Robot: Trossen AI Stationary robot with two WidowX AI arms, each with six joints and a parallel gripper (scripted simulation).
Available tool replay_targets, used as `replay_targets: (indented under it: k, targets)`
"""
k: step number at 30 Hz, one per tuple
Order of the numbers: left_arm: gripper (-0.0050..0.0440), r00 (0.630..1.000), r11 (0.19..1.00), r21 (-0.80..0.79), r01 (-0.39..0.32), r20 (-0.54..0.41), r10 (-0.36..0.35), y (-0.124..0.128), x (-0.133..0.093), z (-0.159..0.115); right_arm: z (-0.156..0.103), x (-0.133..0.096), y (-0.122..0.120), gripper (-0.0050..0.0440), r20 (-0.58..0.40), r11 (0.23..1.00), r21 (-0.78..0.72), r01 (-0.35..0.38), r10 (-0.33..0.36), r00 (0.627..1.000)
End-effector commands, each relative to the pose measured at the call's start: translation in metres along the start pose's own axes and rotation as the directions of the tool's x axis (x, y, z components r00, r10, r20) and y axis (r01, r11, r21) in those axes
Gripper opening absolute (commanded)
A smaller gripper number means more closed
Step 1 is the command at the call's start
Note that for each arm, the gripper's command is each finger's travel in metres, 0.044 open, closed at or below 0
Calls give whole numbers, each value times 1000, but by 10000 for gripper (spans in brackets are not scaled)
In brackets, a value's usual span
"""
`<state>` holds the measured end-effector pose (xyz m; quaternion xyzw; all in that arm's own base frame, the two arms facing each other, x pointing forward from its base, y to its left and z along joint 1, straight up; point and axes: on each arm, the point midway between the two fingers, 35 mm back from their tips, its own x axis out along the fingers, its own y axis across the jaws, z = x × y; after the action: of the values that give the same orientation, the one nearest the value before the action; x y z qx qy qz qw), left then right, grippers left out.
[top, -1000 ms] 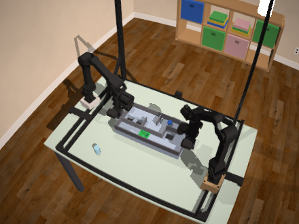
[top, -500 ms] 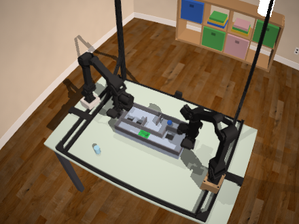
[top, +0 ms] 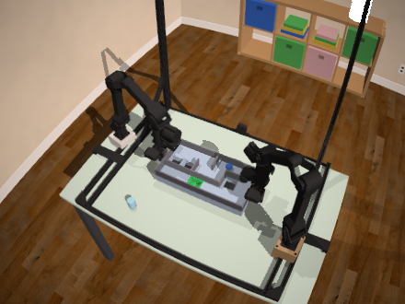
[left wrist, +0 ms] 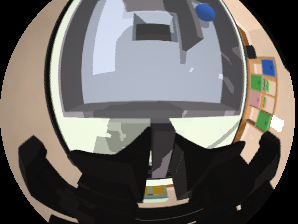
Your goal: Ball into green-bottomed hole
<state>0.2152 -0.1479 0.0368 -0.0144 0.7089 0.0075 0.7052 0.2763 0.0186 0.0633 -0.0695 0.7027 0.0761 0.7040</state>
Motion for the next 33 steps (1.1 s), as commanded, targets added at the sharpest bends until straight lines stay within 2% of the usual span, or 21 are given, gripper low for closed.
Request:
replay_targets:
  k: [1, 5, 11, 24, 33]
  targets:
    - [20, 1000, 1000, 2, -2, 10, 2, 0, 3, -1, 2, -4, 1, 20, -7, 1000, 1, 1, -1, 1000]
    - [20, 999, 1000, 1, -13, 45, 13, -1, 11, -3, 3, -12, 1, 20, -43, 1000, 0, 12, -12, 999]
    - [20, 999, 1000, 1, -12, 49, 12, -1, 12, -3, 3, -13, 1, 20, -46, 1000, 0, 12, -11, 999]
    - [20, 1000, 1000, 2, -9, -28, 9, -1, -6, 0, 0, 5, 1, 20, 31, 1000, 1, 8, -8, 999]
    - [20, 999, 1000, 2, -14, 29, 14, -1, 8, -2, 2, -9, 1, 20, -27, 1000, 0, 13, -13, 1000]
